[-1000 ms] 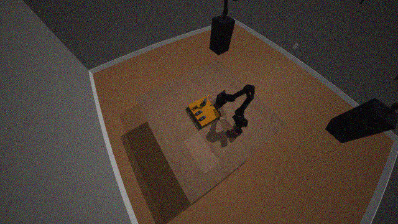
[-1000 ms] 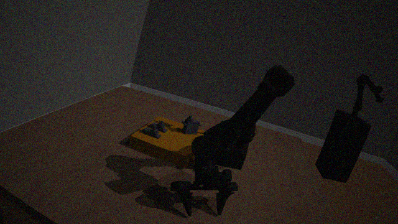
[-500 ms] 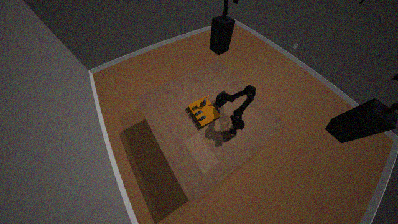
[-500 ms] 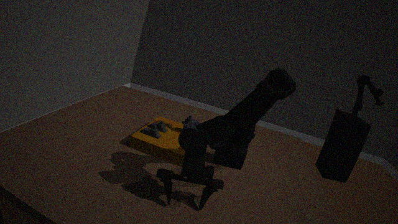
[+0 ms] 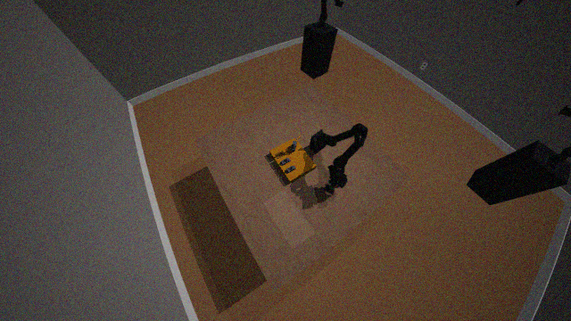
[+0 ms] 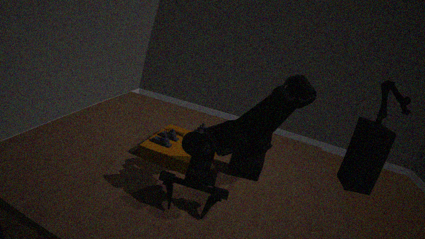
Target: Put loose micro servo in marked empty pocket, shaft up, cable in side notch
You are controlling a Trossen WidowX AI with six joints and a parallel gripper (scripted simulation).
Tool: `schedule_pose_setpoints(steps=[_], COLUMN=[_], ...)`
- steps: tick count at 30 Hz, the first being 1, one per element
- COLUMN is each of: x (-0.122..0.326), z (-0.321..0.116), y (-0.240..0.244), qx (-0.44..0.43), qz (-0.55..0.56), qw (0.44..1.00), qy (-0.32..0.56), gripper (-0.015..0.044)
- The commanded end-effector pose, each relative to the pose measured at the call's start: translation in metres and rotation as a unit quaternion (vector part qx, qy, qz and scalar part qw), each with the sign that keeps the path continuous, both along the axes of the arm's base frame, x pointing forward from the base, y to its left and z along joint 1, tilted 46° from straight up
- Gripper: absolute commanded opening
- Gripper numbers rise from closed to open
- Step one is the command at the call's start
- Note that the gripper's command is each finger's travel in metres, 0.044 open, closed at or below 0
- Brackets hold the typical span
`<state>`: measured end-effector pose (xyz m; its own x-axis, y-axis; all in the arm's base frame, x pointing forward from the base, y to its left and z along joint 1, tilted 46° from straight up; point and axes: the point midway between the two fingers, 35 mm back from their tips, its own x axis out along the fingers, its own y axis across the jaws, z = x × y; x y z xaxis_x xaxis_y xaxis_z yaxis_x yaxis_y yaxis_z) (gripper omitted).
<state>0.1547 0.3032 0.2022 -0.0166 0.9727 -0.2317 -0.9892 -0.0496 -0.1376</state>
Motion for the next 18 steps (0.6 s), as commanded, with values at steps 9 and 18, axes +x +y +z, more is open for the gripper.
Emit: schedule_pose_setpoints(steps=[9,18], x=[0.035,0.066], z=[-0.019,-0.039], y=[-0.014,-0.033], qx=[-0.035,-0.064], qz=[-0.073,-0.144], qw=[0.993,0.973], qy=[0.082,0.169], gripper=[0.0440,0.0440])
